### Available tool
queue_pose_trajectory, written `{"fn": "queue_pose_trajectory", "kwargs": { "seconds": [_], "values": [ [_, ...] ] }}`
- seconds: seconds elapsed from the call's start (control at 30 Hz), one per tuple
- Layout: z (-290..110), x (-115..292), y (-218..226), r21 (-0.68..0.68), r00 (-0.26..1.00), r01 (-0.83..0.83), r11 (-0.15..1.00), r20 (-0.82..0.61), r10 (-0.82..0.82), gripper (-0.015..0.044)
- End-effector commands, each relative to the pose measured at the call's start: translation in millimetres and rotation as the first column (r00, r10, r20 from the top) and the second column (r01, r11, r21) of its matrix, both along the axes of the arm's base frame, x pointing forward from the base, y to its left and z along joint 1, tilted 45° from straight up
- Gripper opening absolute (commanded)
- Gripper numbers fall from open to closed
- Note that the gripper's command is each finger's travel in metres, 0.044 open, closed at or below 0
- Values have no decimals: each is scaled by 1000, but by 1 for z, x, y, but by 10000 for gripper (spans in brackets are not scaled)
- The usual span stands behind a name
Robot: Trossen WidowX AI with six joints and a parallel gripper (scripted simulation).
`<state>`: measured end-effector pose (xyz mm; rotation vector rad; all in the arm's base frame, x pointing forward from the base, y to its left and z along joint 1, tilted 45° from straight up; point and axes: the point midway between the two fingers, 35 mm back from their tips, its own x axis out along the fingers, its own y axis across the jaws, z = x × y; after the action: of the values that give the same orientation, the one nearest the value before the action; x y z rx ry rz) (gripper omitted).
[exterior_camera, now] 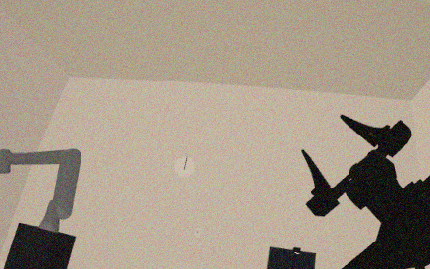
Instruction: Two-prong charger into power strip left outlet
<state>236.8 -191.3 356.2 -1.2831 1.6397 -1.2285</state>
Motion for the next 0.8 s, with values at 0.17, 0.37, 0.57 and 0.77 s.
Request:
{"fn": "queue_pose_trajectory", "kwargs": {
  "seconds": [0.17,0.37,0.57,0.77],
  "values": [
    [4,-8,2,-7,999,33,999,-11,-33,440],
    [13,-25,0,-19,995,99,995,-13,-99,440],
    [25,-56,-10,-26,981,190,981,27,-190,440],
    [36,-87,-17,-31,958,281,959,67,-279,440]
  ]
}}
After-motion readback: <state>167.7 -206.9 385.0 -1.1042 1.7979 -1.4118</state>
